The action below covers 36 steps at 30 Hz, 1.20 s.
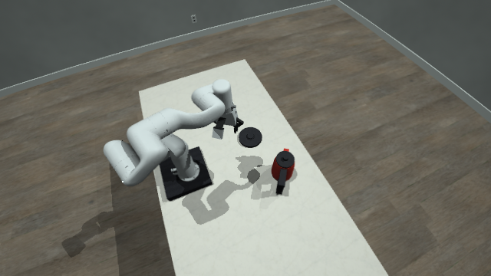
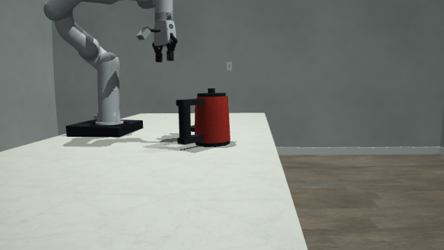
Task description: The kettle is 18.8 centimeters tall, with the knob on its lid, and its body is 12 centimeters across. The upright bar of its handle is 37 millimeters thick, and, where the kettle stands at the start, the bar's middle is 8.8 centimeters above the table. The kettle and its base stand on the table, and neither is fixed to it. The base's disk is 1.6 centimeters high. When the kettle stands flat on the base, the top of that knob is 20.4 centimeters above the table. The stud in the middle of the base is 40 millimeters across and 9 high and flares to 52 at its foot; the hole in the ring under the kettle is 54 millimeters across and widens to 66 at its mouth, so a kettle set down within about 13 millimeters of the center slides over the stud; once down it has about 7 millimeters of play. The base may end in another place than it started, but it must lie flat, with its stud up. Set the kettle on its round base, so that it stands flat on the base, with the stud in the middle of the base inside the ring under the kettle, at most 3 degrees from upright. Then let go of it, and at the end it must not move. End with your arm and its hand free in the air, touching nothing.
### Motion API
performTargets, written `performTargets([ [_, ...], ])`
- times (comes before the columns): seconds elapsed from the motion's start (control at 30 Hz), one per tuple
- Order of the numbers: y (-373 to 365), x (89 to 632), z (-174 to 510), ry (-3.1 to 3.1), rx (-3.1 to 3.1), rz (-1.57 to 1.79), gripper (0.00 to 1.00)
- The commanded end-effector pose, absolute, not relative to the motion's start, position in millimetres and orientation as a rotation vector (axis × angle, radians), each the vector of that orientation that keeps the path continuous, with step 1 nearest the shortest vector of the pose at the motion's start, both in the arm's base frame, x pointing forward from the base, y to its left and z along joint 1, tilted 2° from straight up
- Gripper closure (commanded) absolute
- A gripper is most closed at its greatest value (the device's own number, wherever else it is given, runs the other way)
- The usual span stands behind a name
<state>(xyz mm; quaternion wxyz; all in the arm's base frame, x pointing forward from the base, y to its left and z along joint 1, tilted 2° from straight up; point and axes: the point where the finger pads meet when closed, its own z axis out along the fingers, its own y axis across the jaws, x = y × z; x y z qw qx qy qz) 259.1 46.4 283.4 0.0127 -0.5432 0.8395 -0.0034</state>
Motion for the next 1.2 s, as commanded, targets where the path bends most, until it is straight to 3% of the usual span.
performTargets([
  [0.0,41,266,285,2.614,-1.690,-0.012,0.19],
  [0.3,16,292,285,2.614,-1.690,-0.012,0.19],
  [1.17,-128,444,288,2.614,-1.690,-0.011,0.19],
])
